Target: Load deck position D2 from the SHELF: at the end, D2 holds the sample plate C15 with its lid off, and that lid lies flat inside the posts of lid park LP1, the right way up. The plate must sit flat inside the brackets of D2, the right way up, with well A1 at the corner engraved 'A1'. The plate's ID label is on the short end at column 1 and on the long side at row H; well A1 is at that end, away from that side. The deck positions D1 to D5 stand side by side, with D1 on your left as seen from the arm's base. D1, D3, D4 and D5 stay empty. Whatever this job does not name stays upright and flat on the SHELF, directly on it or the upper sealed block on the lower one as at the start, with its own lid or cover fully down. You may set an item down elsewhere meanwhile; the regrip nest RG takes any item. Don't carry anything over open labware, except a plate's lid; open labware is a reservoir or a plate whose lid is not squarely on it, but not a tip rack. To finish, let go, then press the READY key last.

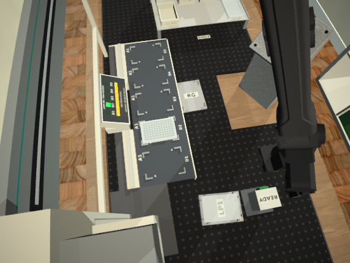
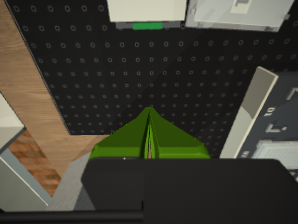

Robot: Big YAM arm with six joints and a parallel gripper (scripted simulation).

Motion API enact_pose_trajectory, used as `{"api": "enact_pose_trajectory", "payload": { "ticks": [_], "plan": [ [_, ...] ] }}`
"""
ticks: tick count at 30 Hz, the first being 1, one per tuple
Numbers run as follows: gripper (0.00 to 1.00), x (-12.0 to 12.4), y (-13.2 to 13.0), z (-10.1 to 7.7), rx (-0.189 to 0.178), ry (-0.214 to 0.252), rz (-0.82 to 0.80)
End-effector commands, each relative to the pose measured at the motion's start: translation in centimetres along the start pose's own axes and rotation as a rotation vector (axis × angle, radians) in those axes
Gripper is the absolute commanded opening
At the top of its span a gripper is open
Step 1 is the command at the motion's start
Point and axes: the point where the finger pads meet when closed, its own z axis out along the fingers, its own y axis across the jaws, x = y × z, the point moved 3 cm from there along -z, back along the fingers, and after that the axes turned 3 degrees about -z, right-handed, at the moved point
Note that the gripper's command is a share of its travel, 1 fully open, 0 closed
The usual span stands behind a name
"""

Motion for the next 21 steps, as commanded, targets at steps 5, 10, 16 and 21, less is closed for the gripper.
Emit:
{"api": "enact_pose_trajectory", "payload": {
  "ticks": [5, 10, 16, 21],
  "plan": [
    [0.00, 0.3, 0.0, 1.4, 0.002, -0.001, -0.013],
    [0.00, 0.1, 0.0, 1.9, 0.003, -0.004, -0.011],
    [0.00, -0.3, -0.2, 2.9, 0.006, -0.010, -0.007],
    [0.00, -0.5, -0.4, 3.7, 0.007, -0.013, -0.005]
  ]
}}
